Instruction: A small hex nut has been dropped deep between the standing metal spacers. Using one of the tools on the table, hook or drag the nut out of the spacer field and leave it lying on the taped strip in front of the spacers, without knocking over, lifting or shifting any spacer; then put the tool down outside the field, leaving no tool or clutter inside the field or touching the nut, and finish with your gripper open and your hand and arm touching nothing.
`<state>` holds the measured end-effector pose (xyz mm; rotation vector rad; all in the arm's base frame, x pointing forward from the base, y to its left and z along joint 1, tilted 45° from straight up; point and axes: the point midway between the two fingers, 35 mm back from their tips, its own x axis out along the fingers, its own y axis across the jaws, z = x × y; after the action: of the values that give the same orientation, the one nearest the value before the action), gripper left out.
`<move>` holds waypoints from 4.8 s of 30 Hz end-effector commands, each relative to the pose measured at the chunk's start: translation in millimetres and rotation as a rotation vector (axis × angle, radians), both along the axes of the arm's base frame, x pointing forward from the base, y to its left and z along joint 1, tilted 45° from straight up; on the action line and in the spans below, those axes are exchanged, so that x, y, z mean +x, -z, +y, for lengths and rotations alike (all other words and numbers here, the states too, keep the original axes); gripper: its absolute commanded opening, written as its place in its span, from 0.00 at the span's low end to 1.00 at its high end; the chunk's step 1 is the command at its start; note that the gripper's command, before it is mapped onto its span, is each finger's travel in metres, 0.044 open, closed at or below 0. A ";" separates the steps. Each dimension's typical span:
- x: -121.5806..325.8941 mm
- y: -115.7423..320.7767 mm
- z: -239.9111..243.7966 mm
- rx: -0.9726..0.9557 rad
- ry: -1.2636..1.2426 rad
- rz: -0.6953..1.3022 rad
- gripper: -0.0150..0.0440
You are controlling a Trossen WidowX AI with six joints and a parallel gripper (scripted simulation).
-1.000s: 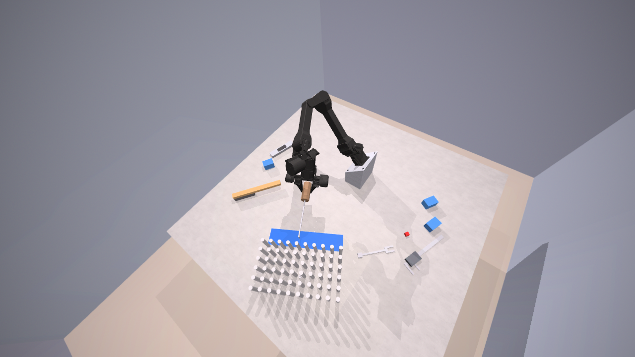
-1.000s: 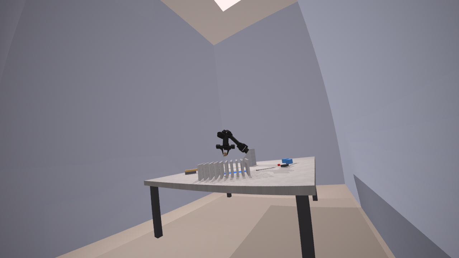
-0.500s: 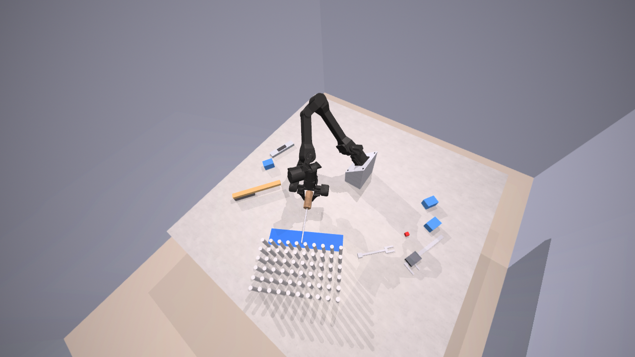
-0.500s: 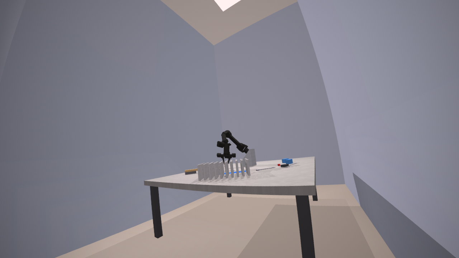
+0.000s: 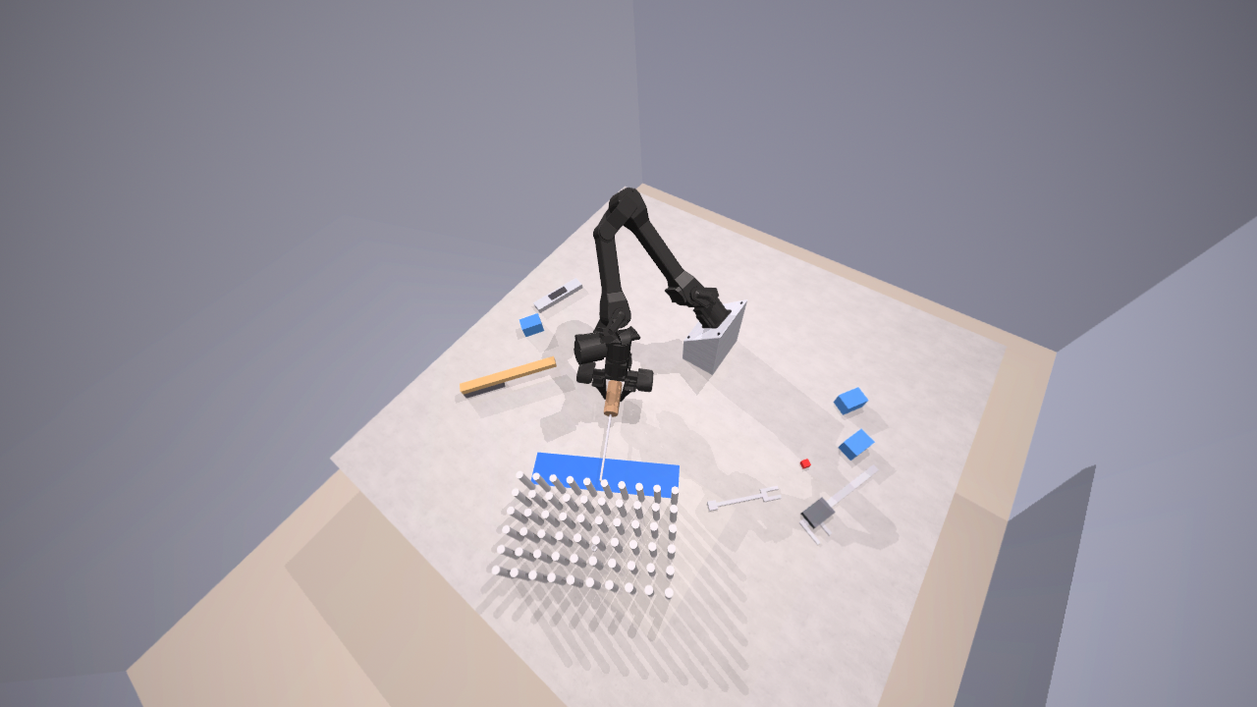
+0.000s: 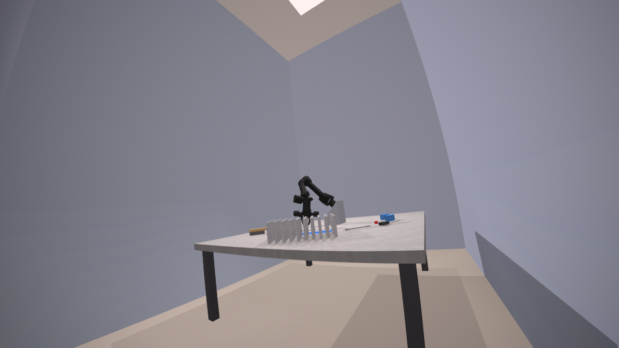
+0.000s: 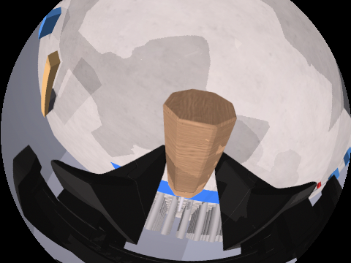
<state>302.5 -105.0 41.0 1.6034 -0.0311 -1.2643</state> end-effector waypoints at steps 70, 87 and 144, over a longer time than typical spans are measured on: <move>37.7 15.1 19.1 0.007 -0.004 0.000 0.25; 46.6 18.6 24.0 0.008 -0.004 0.000 0.25; 77.8 31.1 41.4 0.010 -0.005 -0.001 0.25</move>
<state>377.9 -65.3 12.0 1.6132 -0.0210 -1.2585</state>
